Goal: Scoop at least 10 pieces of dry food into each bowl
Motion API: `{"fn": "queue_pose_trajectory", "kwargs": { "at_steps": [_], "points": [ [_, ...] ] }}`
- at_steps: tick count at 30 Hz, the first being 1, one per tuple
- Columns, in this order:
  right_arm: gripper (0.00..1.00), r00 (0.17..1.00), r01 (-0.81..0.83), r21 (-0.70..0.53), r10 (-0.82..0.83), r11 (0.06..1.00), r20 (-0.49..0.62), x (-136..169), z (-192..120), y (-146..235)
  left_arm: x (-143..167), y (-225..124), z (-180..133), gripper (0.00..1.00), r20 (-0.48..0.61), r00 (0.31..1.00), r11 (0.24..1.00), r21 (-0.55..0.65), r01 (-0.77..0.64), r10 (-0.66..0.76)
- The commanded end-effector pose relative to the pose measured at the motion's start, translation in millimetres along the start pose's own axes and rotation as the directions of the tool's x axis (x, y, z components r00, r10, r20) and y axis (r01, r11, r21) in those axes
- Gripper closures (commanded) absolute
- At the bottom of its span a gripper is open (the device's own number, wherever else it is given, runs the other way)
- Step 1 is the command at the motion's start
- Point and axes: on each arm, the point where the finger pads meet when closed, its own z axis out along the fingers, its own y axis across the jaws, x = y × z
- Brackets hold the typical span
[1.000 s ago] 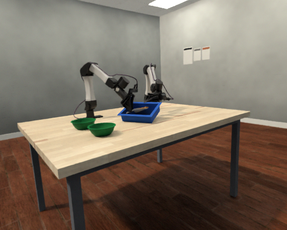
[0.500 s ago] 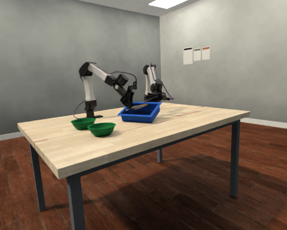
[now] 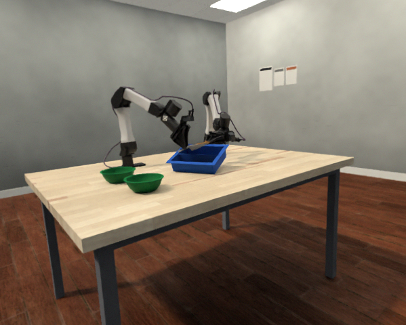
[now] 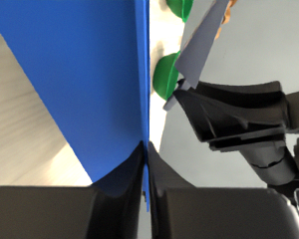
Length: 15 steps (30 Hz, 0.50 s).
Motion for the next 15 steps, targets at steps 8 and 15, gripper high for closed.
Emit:
{"fn": "queue_pose_trajectory", "kwargs": {
  "at_steps": [8,15],
  "points": [
    [1.00,0.994,-0.109,0.145,0.109,0.983,0.006,-20,3,-41,-4,-41,-5,1.00,0.011,0.996,0.992,0.097,-0.085,0.085],
    [1.00,0.977,-0.196,0.279,0.212,0.940,-0.030,-12,2,-82,-4,-41,-5,1.00,0.011,0.996,0.992,0.097,-0.085,0.085]
  ]
}}
